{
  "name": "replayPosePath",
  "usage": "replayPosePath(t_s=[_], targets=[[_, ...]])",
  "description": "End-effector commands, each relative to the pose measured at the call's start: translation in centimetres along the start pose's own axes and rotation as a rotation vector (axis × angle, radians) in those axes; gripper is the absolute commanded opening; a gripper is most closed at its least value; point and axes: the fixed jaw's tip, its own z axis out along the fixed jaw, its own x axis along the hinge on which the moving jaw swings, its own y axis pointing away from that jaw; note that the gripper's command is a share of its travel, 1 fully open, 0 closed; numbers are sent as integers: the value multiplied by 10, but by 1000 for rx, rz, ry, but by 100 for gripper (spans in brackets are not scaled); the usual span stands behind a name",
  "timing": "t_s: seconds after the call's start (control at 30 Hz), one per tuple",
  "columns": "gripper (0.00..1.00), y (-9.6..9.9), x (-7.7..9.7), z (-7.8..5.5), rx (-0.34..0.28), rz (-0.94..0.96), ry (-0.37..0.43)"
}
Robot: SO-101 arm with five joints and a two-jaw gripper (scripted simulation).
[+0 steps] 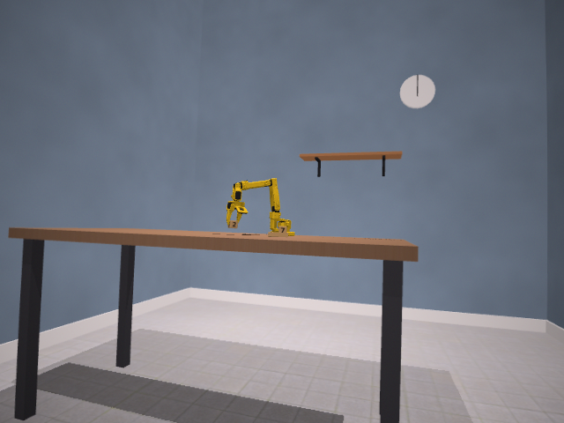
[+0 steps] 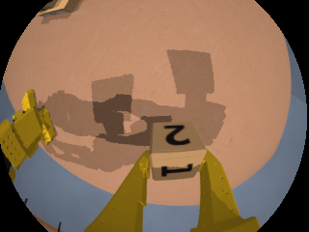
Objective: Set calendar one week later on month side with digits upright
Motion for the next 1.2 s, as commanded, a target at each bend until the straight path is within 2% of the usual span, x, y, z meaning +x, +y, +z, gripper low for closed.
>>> replayPosePath(t_s=[0.0,1.17], targets=[[0,-3,2,-2,29,6,4],[0,-3,2,10,29,6,4]])
